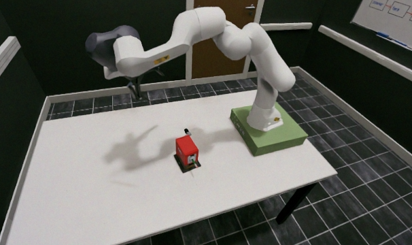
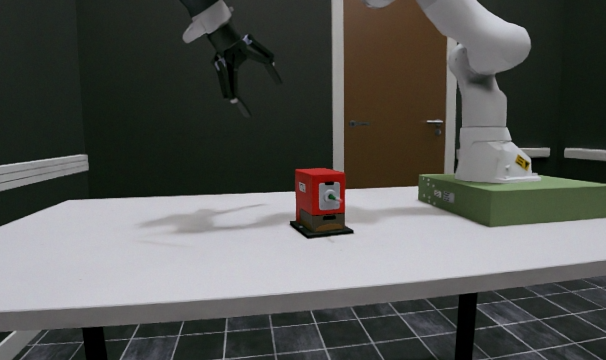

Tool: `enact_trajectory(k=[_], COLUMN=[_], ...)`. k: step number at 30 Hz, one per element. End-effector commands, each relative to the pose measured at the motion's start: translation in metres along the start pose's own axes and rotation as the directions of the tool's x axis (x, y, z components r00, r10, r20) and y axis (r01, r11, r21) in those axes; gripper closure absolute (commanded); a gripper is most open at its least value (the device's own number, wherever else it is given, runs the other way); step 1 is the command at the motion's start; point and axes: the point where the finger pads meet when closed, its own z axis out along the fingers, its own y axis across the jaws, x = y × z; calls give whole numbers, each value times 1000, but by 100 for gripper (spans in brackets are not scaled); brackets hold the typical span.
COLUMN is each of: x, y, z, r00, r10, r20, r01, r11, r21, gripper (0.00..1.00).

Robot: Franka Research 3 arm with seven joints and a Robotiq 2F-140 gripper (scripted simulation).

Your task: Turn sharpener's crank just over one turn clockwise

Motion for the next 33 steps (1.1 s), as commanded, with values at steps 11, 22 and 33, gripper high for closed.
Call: enact_trajectory(k=[11,22,33], x=[0,-1,-34], y=[0,-2,-30], z=[0,0,11], r00=[1000,1000,999], r10=[0,2,51], r20=[0,-1,8], r01=[0,-2,-51], r11=[1000,1000,979], r21=[0,11,199], gripper=[0,0,0])
